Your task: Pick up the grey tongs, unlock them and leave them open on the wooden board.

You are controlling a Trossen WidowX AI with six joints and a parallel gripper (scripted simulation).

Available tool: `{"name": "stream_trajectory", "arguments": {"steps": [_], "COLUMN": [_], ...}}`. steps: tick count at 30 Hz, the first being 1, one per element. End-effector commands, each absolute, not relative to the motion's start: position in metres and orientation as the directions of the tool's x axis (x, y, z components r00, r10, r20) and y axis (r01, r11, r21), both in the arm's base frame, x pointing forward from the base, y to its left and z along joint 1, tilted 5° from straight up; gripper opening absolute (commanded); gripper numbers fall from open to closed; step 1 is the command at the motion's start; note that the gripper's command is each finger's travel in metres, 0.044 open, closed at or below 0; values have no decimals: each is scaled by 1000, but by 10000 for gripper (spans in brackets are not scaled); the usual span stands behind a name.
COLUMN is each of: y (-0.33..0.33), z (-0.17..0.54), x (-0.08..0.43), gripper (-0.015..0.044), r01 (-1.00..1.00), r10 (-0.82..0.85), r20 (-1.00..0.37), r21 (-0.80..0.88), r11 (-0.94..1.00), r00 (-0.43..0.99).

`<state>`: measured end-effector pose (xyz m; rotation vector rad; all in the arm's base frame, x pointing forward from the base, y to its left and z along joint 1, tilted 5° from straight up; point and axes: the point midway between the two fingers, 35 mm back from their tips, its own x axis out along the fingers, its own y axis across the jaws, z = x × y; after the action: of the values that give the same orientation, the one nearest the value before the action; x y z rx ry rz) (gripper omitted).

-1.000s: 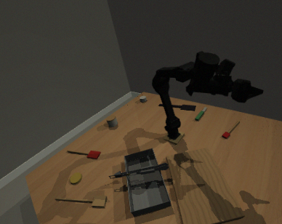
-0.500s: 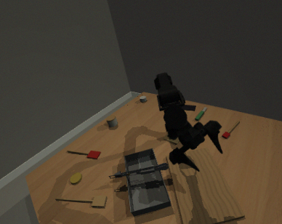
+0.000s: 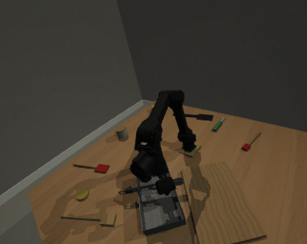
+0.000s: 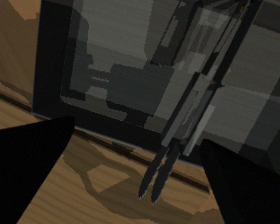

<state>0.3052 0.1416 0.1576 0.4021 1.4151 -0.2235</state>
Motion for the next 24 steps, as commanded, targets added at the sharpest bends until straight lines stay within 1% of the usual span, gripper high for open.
{"name": "stream_trajectory", "arguments": {"steps": [1,24], "y": [99,101], "z": [142,136], "x": [306,316], "gripper": [440,440], "r01": [603,603], "r10": [-46,-46], "r20": [-995,-995], "r21": [16,16], "r11": [798,798], "r00": [88,88]}}
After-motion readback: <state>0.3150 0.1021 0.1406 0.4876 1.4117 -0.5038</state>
